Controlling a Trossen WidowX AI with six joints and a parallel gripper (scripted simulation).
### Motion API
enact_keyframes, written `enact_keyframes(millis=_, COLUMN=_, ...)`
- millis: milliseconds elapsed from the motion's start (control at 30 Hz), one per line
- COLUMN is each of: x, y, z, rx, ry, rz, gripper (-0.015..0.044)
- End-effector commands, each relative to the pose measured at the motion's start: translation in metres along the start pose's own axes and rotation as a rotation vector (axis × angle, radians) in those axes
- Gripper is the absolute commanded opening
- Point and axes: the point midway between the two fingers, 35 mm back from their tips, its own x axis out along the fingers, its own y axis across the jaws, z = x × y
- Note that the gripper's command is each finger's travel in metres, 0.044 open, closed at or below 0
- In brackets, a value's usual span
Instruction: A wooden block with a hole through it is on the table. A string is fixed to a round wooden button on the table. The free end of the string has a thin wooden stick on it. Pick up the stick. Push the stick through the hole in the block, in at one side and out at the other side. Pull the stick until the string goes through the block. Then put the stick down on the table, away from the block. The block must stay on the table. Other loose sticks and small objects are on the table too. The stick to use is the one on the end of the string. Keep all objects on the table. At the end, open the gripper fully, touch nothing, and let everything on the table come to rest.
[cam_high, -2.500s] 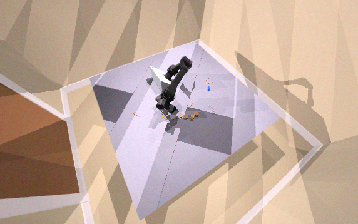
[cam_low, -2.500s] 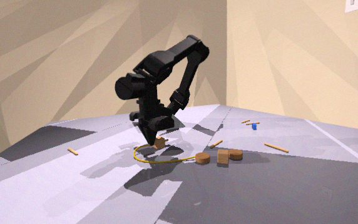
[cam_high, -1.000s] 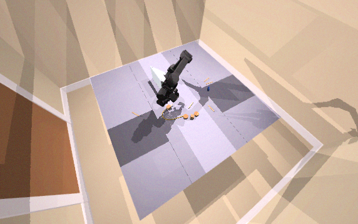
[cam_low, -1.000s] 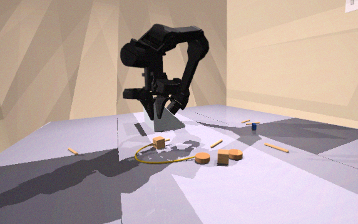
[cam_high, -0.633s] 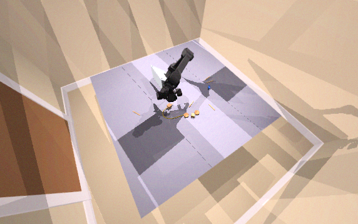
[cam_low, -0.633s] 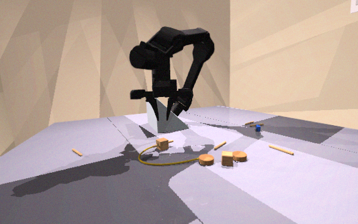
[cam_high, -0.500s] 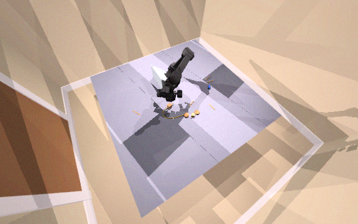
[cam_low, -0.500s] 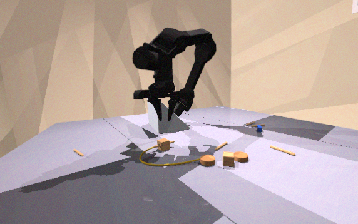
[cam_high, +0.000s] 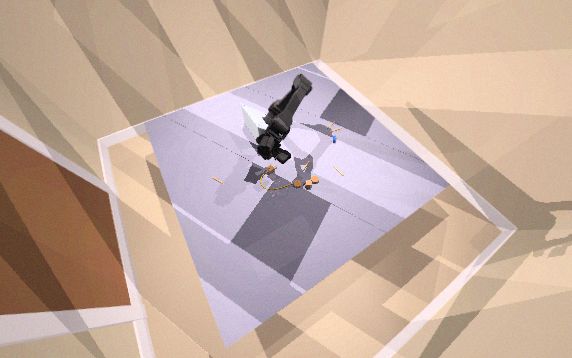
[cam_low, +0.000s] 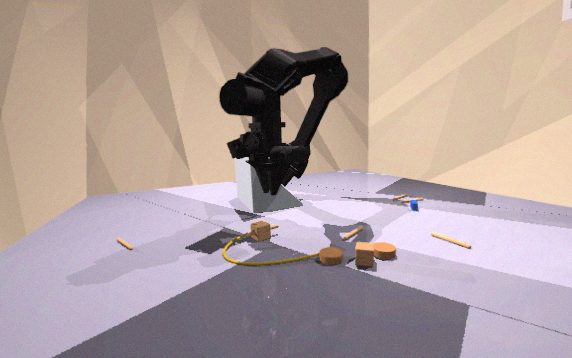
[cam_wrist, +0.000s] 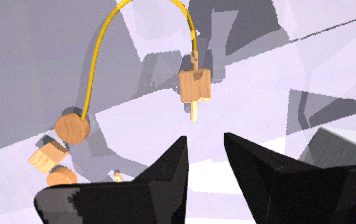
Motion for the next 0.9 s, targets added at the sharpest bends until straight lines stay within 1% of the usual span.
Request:
enact_keyframes(millis=0, x=0.001, y=0.000, z=-0.001, rx=0.024, ry=0.005, rz=0.004, gripper=0.0124)
enact_keyframes(millis=867, x=0.042, y=0.002, z=0.000, rx=0.024, ry=0.004, rz=0.005, gripper=0.0124)
